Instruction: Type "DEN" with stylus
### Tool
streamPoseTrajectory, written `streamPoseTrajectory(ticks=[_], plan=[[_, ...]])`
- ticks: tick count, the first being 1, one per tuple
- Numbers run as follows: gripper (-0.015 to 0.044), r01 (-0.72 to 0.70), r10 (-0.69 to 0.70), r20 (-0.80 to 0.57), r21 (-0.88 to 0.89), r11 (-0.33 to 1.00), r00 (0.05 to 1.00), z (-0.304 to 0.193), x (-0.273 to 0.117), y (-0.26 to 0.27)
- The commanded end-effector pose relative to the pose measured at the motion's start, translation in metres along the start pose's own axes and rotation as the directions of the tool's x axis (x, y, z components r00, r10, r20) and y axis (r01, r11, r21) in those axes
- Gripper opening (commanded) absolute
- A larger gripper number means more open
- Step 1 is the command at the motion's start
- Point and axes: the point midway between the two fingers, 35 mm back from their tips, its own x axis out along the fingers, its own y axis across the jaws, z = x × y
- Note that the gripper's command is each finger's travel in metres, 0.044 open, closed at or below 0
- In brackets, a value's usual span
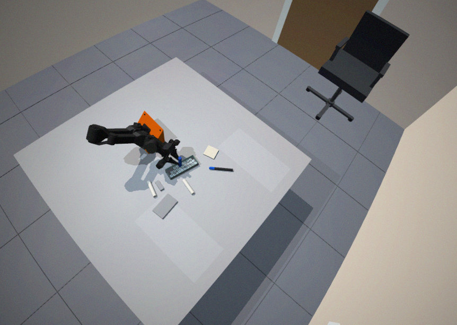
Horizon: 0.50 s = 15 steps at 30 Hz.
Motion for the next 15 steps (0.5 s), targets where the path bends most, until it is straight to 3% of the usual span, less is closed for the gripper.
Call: streamPoseTrajectory(ticks=[1,15], plan=[[0.0081,0.000,0.000,-0.004,0.001,1.000,1.000,0.000,0.000,0.000],[0.0081,0.000,0.000,-0.003,0.002,1.000,1.000,0.027,-0.015,0.000]])
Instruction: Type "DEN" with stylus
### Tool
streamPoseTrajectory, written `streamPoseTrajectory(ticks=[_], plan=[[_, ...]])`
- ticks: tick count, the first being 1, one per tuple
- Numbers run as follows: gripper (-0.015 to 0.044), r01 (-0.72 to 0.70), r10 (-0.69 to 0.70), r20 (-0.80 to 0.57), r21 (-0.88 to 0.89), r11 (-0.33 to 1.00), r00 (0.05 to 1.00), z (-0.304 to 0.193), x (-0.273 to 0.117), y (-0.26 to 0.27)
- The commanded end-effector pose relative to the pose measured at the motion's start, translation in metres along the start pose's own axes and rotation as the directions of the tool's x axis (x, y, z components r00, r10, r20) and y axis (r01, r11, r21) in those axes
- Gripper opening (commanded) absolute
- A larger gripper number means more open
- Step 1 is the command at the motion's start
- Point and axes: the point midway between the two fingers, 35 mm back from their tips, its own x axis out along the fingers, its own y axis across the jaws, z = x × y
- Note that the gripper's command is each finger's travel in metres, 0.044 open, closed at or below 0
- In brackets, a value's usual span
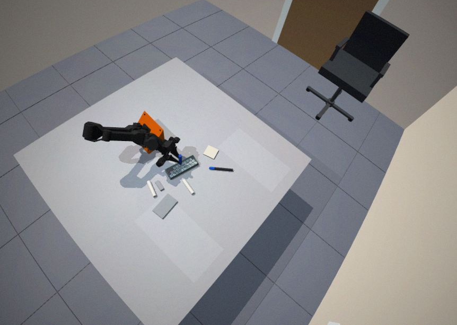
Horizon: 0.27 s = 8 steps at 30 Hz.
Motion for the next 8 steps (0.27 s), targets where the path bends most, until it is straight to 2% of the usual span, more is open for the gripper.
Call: streamPoseTrajectory(ticks=[1,8], plan=[[0.0081,0.010,-0.010,0.007,0.007,1.000,1.000,0.0112,-0.0072,-0.0030],[0.0081,0.011,-0.011,0.008,0.007,1.000,1.000,0.0143,-0.0100,-0.0033]])
